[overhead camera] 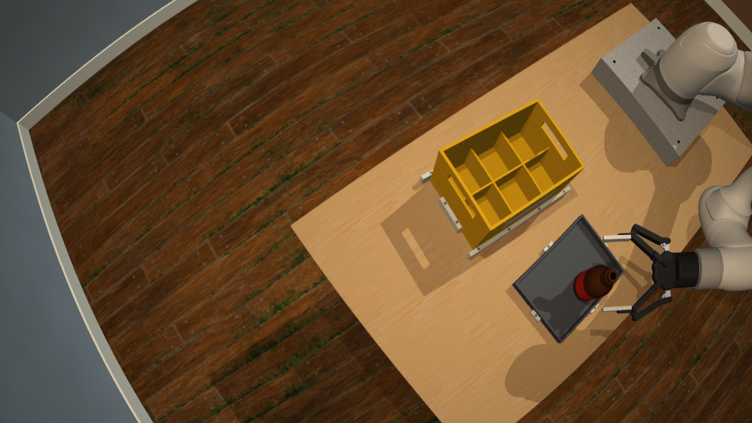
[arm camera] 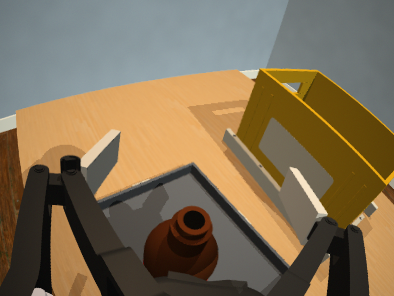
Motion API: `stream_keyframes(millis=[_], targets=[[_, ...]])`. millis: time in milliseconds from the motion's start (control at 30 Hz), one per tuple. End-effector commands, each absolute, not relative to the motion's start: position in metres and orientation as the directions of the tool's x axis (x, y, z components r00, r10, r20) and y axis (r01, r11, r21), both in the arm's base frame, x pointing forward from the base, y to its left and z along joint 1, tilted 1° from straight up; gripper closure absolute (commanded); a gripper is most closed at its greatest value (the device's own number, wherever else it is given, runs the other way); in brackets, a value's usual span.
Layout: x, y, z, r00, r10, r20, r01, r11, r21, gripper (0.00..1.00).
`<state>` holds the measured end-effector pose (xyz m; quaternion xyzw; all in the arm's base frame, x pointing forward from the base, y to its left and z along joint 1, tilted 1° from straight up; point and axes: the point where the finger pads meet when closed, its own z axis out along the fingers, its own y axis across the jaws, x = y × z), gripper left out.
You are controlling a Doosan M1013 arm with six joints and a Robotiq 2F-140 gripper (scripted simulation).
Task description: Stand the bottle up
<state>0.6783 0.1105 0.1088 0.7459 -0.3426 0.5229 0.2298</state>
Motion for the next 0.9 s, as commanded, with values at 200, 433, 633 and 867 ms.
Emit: stream_keyframes(millis=[200, 433, 633, 867], targets=[[0.678, 0.106, 0.132, 0.221, -0.272, 0.936, -0.756, -0.655, -0.012, 0.00], [0.678, 0.106, 0.146, 0.221, -0.272, 0.936, -0.756, -0.655, -0.012, 0.00], [0.678, 0.106, 0.155, 0.221, -0.272, 0.936, -0.756, -0.655, -0.012, 0.00], [0.678, 0.106, 0.164, 0.221, -0.272, 0.936, -0.756, -0.655, -0.012, 0.00]])
